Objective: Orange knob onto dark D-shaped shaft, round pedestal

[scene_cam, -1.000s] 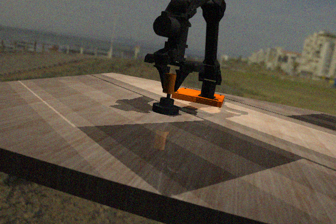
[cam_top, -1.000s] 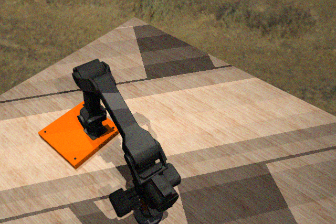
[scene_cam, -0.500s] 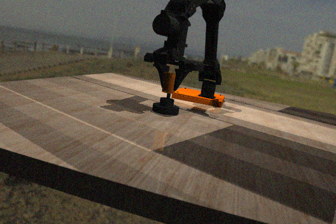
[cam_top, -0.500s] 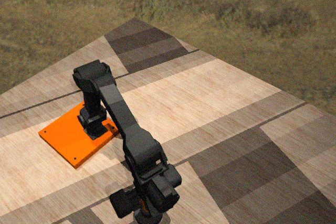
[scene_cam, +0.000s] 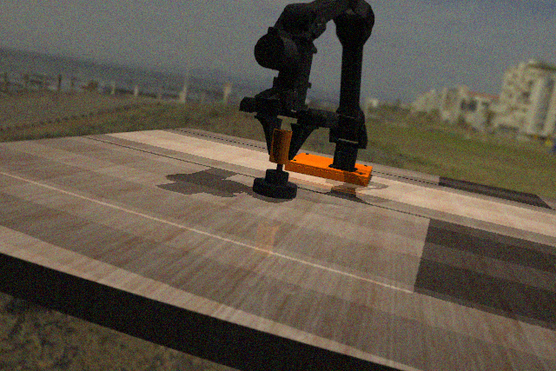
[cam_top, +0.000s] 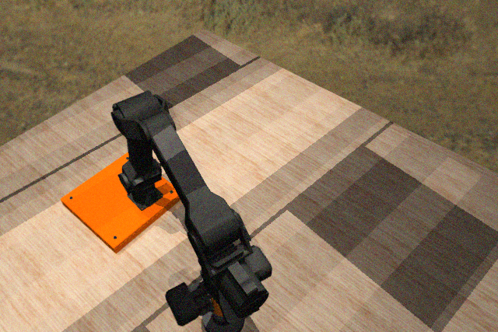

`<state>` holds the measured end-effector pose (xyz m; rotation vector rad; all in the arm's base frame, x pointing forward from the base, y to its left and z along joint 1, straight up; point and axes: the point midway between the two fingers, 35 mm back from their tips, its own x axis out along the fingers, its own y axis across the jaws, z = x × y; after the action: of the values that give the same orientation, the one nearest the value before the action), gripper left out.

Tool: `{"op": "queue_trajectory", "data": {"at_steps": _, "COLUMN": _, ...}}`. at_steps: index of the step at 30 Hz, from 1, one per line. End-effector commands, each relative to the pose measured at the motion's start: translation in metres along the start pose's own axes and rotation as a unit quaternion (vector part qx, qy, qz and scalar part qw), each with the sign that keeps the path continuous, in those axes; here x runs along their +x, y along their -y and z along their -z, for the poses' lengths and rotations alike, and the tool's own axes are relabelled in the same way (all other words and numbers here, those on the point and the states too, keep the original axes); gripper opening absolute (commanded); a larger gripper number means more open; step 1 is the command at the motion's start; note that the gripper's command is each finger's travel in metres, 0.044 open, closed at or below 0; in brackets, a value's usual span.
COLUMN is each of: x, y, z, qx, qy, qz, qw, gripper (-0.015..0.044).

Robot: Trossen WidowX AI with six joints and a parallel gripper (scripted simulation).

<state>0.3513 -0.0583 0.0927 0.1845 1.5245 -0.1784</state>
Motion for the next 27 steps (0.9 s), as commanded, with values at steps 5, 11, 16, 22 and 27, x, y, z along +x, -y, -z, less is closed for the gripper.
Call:
{"op": "queue_trajectory", "data": {"at_steps": 5, "x": 0.0011, "y": -0.0002, "z": -0.0013, "qx": 0.0, "qy": 0.002, "qz": -0.001, "qw": 1.0, "gripper": 0.0}}
{"op": "queue_trajectory", "data": {"at_steps": 11, "x": -0.0024, "y": -0.0002, "z": -0.0016, "qx": 0.0, "qy": 0.002, "qz": -0.001, "qw": 1.0, "gripper": 0.0}}
{"op": "queue_trajectory", "data": {"at_steps": 16, "x": -0.0046, "y": -0.0003, "z": -0.0018, "qx": 0.013, "qy": 0.002, "qz": -0.001, "qw": 1.0, "gripper": 0.0}}
{"op": "queue_trajectory", "data": {"at_steps": 22, "x": -0.0047, "y": -0.0006, "z": -0.0031, "qx": 0.105, "qy": 0.002, "qz": -0.001, "qw": 0.995, "gripper": 0.0}}
{"op": "queue_trajectory", "data": {"at_steps": 27, "x": -0.0034, "y": -0.0006, "z": -0.0023, "qx": 0.105, "qy": 0.002, "qz": -0.001, "qw": 0.995, "gripper": 0.0}}
